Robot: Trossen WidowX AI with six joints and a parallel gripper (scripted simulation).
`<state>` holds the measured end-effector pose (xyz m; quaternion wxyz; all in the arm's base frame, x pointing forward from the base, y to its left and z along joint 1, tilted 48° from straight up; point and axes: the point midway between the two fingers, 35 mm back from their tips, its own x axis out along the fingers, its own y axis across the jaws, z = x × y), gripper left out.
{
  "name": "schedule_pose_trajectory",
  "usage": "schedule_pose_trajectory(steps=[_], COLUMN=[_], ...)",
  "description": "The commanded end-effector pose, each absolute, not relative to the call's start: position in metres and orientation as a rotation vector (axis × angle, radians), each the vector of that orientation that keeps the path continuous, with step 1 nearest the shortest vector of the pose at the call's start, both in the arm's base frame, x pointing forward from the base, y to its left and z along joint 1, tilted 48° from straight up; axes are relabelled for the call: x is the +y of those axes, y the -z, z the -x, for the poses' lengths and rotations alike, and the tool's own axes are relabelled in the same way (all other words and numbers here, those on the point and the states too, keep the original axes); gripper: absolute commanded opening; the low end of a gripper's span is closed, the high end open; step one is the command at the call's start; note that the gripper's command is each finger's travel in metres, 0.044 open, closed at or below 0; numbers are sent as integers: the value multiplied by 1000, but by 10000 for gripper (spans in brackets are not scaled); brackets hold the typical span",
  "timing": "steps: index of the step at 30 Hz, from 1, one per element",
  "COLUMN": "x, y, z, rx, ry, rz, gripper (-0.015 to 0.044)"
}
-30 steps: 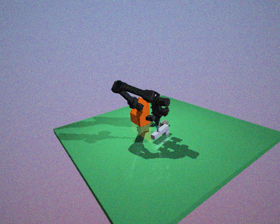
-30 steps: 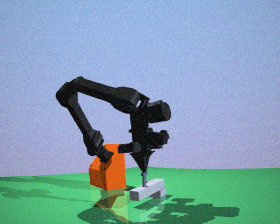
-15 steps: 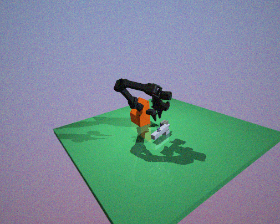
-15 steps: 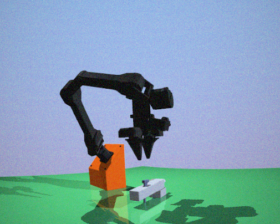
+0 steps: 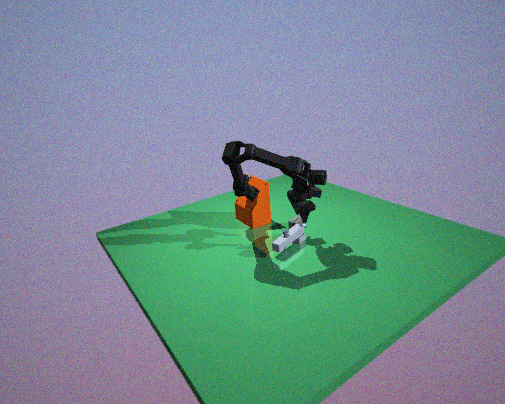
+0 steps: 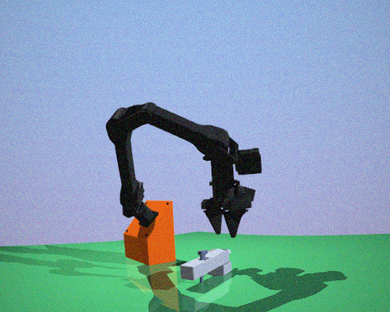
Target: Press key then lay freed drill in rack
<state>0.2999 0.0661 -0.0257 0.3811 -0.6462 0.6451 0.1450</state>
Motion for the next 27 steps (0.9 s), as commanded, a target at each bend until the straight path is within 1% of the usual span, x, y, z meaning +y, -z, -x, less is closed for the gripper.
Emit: schedule_pose_trajectory(steps=[1,4,27], x=[69,69,63], y=[88,98,102], z=[-268,-262,-264], rx=[1651,1638,1637], ry=[-914,-1020,-1021], rz=[2042,2110,2109], gripper=[440,440,440])
